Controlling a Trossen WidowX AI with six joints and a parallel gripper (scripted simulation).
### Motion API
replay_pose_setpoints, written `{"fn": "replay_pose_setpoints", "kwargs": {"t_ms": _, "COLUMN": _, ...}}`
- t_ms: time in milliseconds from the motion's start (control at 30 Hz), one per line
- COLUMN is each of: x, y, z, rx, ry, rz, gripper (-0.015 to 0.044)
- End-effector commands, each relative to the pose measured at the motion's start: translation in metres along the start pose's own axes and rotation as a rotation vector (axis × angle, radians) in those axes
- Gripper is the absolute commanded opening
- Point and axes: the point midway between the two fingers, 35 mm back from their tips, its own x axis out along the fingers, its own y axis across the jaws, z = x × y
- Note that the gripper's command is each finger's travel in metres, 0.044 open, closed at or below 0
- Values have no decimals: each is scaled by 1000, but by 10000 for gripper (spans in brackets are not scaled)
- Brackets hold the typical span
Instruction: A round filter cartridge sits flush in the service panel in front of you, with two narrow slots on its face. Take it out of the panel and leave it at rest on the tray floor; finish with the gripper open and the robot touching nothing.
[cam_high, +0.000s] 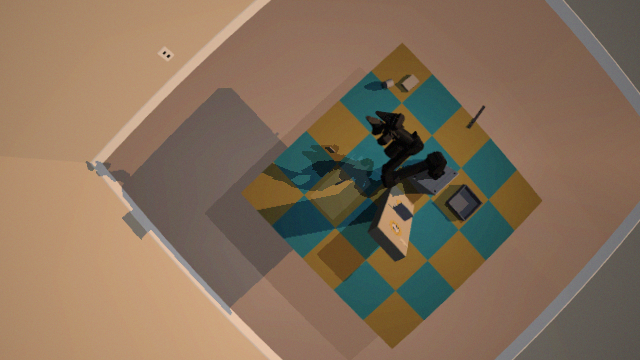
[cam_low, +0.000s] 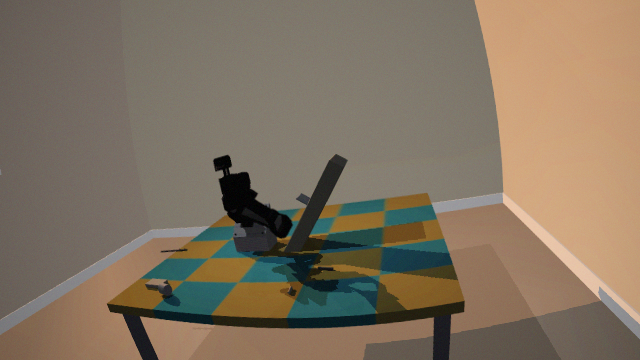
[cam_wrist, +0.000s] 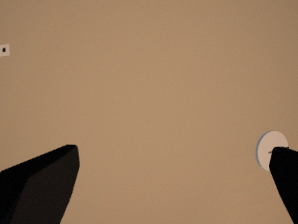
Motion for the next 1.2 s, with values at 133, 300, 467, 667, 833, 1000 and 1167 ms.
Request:
{"fn": "replay_pose_setpoints", "kwargs": {"t_ms": 133, "x": 0, "y": -38, "z": -43, "rx": 30, "ry": 112, "rz": -160, "gripper": 269}}
{"fn": "replay_pose_setpoints", "kwargs": {"t_ms": 300, "x": -18, "y": -100, "z": -91, "rx": 31, "ry": 226, "rz": -417, "gripper": 138}}
{"fn": "replay_pose_setpoints", "kwargs": {"t_ms": 467, "x": -59, "y": -172, "z": -118, "rx": -15, "ry": 280, "rz": -717, "gripper": 111}}
{"fn": "replay_pose_setpoints", "kwargs": {"t_ms": 667, "x": -125, "y": -248, "z": -112, "rx": -150, "ry": 253, "rz": -1067, "gripper": 111}}
{"fn": "replay_pose_setpoints", "kwargs": {"t_ms": 833, "x": -178, "y": -290, "z": -81, "rx": -318, "ry": 194, "rz": -1292, "gripper": 111}}
{"fn": "replay_pose_setpoints", "kwargs": {"t_ms": 1000, "x": -228, "y": -315, "z": -31, "rx": -508, "ry": 80, "rz": -1493, "gripper": 111}}
{"fn": "replay_pose_setpoints", "kwargs": {"t_ms": 1167, "x": -279, "y": -319, "z": 39, "rx": -729, "ry": -134, "rz": -1676, "gripper": 111}}
